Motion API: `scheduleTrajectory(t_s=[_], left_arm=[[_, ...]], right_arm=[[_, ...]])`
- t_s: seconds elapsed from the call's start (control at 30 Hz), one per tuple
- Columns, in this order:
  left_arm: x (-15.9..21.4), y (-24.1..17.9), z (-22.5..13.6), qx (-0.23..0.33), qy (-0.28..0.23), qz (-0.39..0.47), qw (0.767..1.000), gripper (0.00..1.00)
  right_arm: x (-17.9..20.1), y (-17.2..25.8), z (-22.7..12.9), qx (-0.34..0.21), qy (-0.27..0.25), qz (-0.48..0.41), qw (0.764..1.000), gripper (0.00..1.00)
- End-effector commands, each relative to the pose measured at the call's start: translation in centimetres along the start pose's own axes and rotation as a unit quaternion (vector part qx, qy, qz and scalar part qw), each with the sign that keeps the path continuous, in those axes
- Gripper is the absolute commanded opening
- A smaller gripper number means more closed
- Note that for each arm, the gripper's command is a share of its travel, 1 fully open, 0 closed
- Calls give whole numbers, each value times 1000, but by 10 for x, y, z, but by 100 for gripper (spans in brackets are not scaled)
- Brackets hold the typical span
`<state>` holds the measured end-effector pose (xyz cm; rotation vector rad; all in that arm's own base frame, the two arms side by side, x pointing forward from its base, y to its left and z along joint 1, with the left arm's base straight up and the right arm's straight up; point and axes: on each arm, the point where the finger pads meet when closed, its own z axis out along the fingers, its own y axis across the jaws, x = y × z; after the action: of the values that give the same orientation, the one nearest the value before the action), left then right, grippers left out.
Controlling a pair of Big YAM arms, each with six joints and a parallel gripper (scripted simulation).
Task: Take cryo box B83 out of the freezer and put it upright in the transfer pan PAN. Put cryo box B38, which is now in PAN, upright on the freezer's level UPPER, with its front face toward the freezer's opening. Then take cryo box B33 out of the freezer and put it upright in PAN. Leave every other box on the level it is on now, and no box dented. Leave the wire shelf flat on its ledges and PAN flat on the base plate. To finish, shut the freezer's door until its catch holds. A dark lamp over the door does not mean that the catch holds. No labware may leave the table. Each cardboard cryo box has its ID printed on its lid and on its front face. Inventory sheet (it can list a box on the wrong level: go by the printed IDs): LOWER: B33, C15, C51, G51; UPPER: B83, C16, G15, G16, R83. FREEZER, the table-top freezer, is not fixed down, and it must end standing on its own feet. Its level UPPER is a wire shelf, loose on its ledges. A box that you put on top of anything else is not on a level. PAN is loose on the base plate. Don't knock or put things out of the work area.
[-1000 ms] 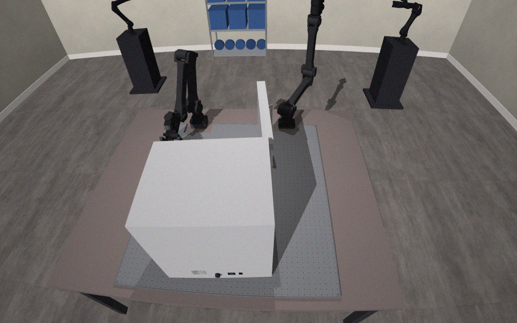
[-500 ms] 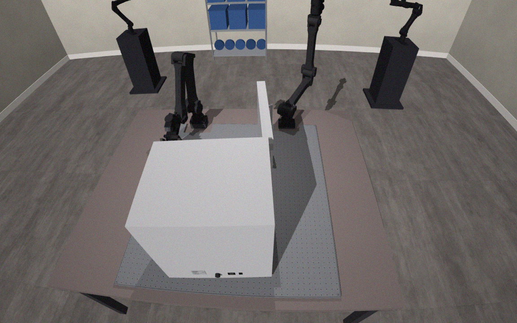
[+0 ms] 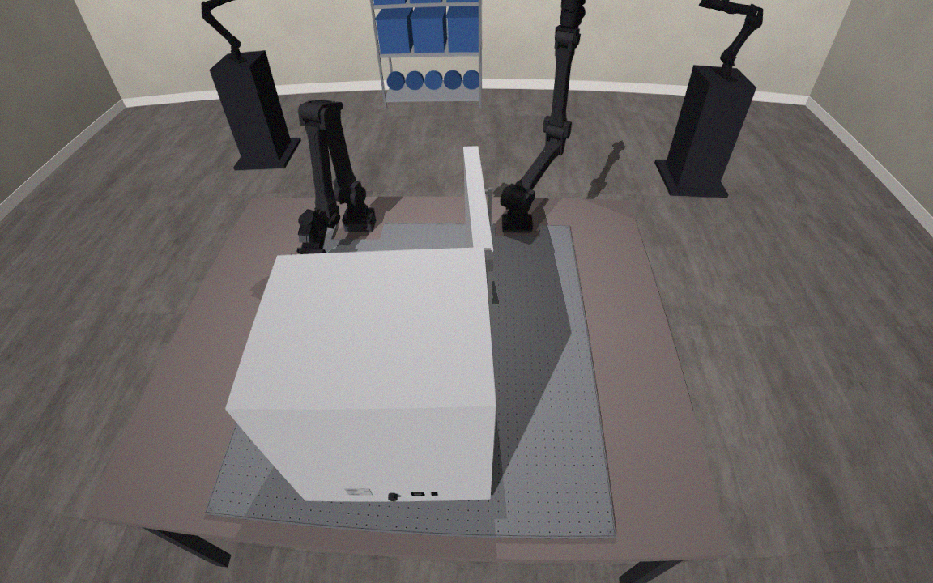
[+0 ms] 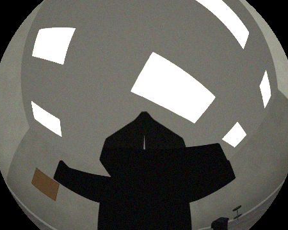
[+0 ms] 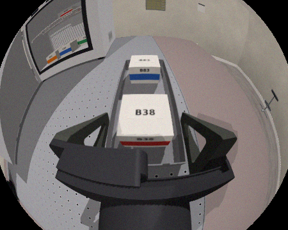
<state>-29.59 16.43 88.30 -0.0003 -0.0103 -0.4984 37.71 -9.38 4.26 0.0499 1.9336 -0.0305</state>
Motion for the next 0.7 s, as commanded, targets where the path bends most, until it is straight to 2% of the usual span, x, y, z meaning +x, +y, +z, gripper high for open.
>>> scheduleTrajectory(t_s=[0.0,0.67], left_arm=[[13,1,1,-1,19,-6,1000,0],[13,1,1,-1,19,-6,1000,0]], right_arm=[[2,-5,1,5,-11,2,1000,100],[20,-5,20,2,-18,0,1000,100]])
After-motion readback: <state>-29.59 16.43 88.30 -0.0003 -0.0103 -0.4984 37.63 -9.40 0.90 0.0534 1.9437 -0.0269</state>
